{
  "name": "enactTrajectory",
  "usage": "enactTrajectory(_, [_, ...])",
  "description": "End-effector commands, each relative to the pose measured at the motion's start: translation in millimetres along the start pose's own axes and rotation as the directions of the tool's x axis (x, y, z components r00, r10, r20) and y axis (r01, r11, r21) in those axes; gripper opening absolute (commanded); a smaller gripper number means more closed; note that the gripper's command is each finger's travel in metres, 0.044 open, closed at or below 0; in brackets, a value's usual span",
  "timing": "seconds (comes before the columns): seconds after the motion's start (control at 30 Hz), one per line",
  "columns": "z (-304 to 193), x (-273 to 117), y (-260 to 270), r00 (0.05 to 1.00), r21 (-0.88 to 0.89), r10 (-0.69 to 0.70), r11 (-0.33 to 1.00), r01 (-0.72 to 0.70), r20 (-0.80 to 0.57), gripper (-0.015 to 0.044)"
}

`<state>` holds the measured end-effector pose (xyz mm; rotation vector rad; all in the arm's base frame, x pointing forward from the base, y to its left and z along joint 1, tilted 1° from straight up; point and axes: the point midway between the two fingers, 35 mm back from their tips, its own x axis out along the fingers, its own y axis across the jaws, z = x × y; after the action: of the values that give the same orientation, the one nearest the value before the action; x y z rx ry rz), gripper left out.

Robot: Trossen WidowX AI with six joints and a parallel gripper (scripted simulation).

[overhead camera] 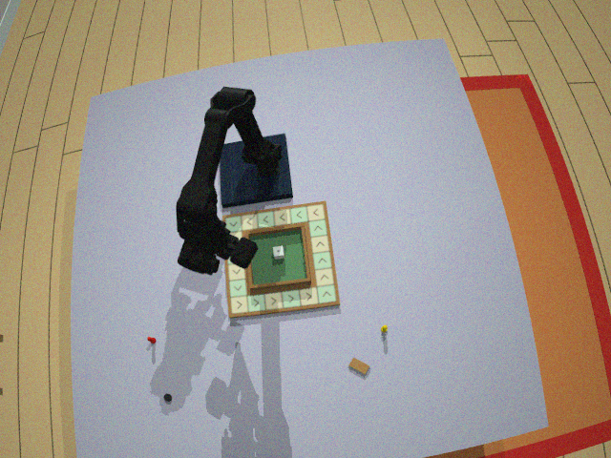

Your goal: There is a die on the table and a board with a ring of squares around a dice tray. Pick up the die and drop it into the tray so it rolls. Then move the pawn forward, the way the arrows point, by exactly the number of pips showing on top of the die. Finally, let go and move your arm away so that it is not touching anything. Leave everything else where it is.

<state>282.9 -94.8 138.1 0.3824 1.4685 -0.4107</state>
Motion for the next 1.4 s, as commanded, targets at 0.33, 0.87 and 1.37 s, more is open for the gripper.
enactTrajectory(0.33, [11.5,55.9,11.5,1.000,0.002,-0.003,1.000,0.003,-0.024,0.0000])
enactTrajectory(0.87, [10.3,87.1,11.3,1.000,0.002,-0.003,1.000,0.003,-0.024,0.0000])
enactTrajectory(1.37, [11.7,93.8,11.4,1.000,-0.001,-0.002,1.000,0.002,-0.014,0.0131])
